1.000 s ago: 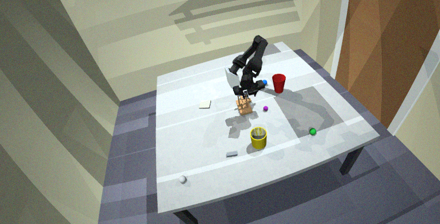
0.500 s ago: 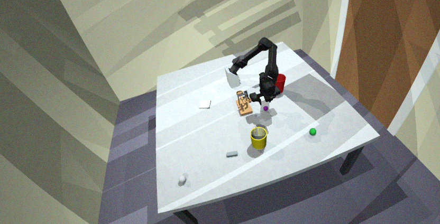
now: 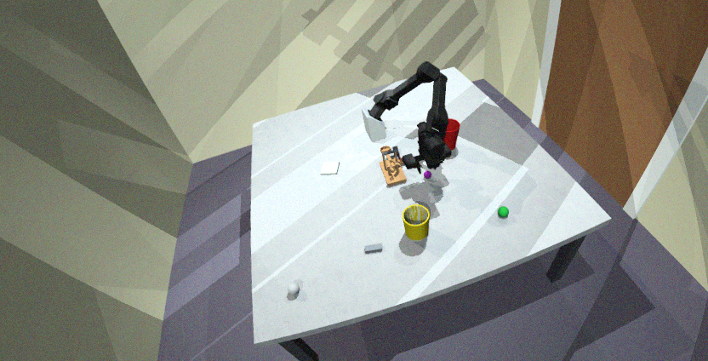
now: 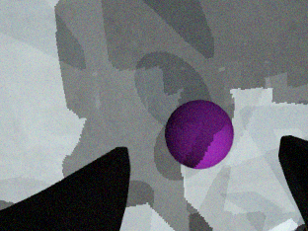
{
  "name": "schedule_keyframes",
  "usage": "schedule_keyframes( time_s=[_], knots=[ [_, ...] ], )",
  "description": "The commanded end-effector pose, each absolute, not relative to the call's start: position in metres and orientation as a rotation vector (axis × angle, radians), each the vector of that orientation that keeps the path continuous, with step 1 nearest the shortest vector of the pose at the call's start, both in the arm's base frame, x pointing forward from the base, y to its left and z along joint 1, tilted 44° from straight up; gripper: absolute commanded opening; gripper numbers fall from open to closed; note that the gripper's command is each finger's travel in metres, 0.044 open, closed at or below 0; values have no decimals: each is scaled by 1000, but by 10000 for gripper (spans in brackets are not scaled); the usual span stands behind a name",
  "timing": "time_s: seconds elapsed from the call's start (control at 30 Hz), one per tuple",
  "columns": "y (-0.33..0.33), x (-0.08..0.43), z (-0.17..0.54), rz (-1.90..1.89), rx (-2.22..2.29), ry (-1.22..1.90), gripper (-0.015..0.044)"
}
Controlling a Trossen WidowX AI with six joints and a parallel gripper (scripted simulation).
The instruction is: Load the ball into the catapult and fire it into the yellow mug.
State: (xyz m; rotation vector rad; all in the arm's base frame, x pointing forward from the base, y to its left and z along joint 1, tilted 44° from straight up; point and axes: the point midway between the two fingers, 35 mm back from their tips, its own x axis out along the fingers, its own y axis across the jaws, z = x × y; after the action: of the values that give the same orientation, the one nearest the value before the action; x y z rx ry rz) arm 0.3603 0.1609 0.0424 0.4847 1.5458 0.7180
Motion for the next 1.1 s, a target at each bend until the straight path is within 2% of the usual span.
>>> schedule_keyframes(
  time_s=[0.0, 0.5, 0.67, 0.93, 1.07],
  knots=[
    [165, 358, 38, 718, 492, 1551, 300],
    [181, 355, 23, 718, 497, 1551, 300],
    [181, 355, 23, 718, 497, 1551, 169],
    [181, 355, 23, 718, 497, 1551, 115],
    [174, 359, 29, 716, 495, 1551, 10]
  ],
)
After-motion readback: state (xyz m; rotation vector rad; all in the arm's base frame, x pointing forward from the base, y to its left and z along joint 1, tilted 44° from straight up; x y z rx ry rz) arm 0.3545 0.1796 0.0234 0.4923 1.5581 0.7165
